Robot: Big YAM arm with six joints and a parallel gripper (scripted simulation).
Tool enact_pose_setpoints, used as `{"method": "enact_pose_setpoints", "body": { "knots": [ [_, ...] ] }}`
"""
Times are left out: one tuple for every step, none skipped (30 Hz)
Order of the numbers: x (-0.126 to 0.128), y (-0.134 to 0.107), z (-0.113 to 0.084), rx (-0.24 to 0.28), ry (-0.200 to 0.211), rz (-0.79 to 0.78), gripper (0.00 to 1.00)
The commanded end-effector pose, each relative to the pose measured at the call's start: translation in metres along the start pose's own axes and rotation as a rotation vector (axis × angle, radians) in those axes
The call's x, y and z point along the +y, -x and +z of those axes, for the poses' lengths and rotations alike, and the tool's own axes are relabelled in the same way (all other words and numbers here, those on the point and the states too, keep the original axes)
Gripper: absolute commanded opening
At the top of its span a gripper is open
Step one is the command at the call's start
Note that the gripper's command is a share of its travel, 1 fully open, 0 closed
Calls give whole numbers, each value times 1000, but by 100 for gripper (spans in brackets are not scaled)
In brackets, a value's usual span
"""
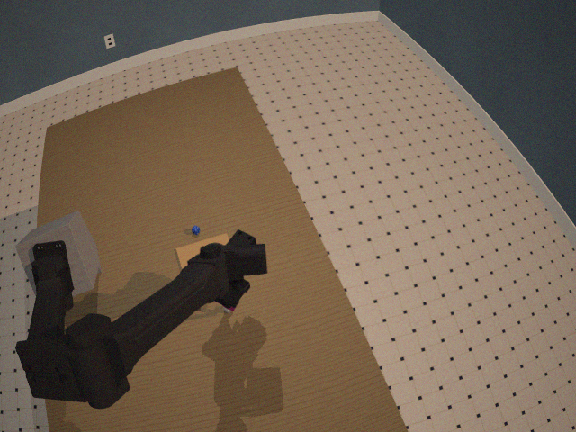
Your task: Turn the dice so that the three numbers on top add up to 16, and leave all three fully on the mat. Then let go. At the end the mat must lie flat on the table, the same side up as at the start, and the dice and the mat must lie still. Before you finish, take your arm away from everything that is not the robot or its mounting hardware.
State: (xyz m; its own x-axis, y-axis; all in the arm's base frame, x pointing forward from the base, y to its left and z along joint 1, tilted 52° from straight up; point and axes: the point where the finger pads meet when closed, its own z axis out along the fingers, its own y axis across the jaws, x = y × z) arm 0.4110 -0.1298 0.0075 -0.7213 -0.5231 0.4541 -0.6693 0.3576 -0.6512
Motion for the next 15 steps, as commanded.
{"method": "enact_pose_setpoints", "body": {
  "knots": [
    [7,2,5,2,11,-16,30],
    [7,2,5,2,11,-16,30],
    [7,2,5,2,11,-16,30],
    [7,2,5,2,11,-16,30],
    [7,2,5,2,11,-16,30],
    [7,2,5,1,10,-16,30],
    [8,2,5,0,9,-15,30],
    [8,3,4,-1,8,-14,30],
    [8,4,3,-3,7,-13,30],
    [9,5,2,-5,5,-11,30],
    [9,6,1,-7,3,-10,30],
    [11,7,0,-9,1,-9,30],
    [12,8,-1,-11,1,-11,30],
    [12,9,-2,-13,-1,-13,30],
    [12,9,-2,-13,-2,-12,30]
  ]
}}
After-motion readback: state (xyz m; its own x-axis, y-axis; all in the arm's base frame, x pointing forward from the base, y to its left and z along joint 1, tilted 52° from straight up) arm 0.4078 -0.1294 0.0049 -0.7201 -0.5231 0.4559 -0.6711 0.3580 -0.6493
